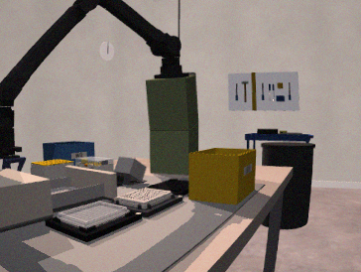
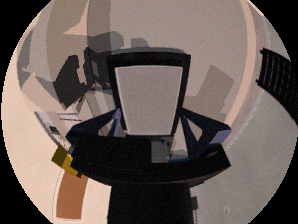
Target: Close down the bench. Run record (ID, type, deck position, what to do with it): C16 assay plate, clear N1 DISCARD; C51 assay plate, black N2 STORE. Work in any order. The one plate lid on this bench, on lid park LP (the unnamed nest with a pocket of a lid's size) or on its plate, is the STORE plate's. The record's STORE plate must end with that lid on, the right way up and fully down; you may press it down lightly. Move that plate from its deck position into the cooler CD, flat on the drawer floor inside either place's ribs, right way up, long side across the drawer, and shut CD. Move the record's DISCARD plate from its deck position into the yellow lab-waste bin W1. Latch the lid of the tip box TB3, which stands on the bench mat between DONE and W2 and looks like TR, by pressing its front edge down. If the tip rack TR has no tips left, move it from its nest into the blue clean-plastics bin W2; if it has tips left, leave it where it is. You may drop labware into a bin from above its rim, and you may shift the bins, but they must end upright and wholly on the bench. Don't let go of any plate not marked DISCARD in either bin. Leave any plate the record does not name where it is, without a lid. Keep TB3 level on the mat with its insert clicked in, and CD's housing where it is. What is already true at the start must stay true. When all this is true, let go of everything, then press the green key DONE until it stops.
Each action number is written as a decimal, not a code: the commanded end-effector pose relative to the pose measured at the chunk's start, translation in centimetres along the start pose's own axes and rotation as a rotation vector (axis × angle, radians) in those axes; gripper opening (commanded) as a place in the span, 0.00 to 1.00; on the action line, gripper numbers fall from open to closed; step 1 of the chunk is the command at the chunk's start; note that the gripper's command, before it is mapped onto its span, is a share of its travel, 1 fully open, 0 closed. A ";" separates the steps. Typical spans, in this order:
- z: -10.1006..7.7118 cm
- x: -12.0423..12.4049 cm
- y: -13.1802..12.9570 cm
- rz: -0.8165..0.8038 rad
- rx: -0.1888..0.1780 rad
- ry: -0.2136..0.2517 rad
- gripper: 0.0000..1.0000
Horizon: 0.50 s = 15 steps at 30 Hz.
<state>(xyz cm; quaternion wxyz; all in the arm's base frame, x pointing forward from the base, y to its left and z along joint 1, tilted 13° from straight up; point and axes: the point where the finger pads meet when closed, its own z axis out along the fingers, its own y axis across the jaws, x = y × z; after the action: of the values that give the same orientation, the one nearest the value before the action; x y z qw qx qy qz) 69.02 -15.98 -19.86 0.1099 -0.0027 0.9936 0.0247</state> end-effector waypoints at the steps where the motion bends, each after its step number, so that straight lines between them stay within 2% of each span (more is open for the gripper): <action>1: -1.7 -3.1 0.5 -0.013 0.013 -0.056 1.00; 3: -1.3 -2.4 0.6 -0.012 0.010 -0.044 1.00; 15: -1.4 -2.5 0.6 -0.012 0.011 -0.047 1.00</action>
<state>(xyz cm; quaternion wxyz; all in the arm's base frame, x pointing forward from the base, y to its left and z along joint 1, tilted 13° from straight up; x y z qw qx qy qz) 69.05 -15.99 -19.87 0.1101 -0.0027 0.9936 0.0246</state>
